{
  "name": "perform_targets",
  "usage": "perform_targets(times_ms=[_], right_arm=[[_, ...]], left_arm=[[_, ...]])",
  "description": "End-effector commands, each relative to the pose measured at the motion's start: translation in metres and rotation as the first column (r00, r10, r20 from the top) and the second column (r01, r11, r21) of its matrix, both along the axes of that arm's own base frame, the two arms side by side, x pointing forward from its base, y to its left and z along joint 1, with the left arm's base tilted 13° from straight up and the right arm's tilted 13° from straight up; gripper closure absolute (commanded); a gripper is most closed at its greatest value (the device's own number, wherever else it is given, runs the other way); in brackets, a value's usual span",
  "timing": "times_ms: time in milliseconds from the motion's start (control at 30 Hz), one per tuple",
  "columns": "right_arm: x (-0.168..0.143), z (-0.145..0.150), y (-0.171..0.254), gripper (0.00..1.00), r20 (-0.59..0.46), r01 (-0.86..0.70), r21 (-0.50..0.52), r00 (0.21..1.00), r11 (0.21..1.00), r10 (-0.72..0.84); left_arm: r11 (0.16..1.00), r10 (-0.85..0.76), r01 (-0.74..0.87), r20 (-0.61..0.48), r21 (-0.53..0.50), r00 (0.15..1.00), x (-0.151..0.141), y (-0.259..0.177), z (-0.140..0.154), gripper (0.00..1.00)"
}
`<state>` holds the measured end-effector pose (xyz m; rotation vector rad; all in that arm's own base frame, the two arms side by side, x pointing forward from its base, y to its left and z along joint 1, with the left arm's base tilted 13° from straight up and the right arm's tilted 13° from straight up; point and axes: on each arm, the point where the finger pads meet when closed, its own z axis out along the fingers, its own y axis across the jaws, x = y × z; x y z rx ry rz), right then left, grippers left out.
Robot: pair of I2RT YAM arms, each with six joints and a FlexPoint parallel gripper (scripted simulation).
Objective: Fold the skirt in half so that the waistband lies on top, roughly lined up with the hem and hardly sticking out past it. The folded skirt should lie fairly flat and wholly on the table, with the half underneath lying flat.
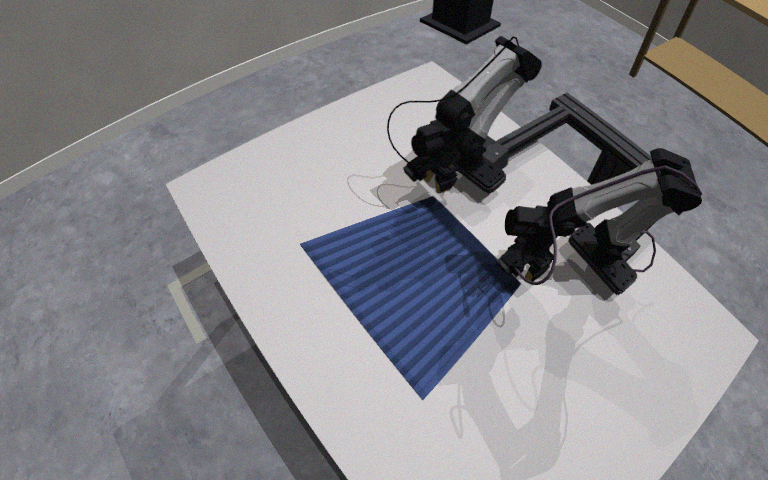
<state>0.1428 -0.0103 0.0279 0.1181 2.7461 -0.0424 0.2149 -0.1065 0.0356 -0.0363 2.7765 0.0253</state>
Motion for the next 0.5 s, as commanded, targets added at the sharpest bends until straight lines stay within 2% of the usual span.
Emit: perform_targets(times_ms=[0, 133, 167, 467], right_arm=[[0.003, 0.002, 0.004, 0.52, 0.004, -0.049, 0.015, 0.999, 0.999, 0.049], [0.003, 0.002, 0.004, 0.52, 0.004, -0.049, 0.015, 0.999, 0.999, 0.049], [-0.001, -0.009, 0.005, 0.52, -0.017, -0.050, 0.022, 0.999, 0.998, 0.051], [0.007, -0.036, 0.003, 0.52, -0.007, -0.052, 0.021, 0.999, 0.998, 0.052]], left_arm=[[1.000, 0.009, -0.008, 0.034, -0.018, 0.999, 0.007, -0.004, 0.005, 0.52], [1.000, 0.009, -0.008, 0.034, -0.018, 0.999, 0.007, -0.004, 0.005, 0.52], [1.000, 0.028, -0.028, 0.015, 0.003, 0.999, 0.004, 0.003, -0.008, 0.52], [1.000, 0.008, -0.007, 0.013, -0.011, 1.000, 0.010, 0.001, -0.035, 0.52]])
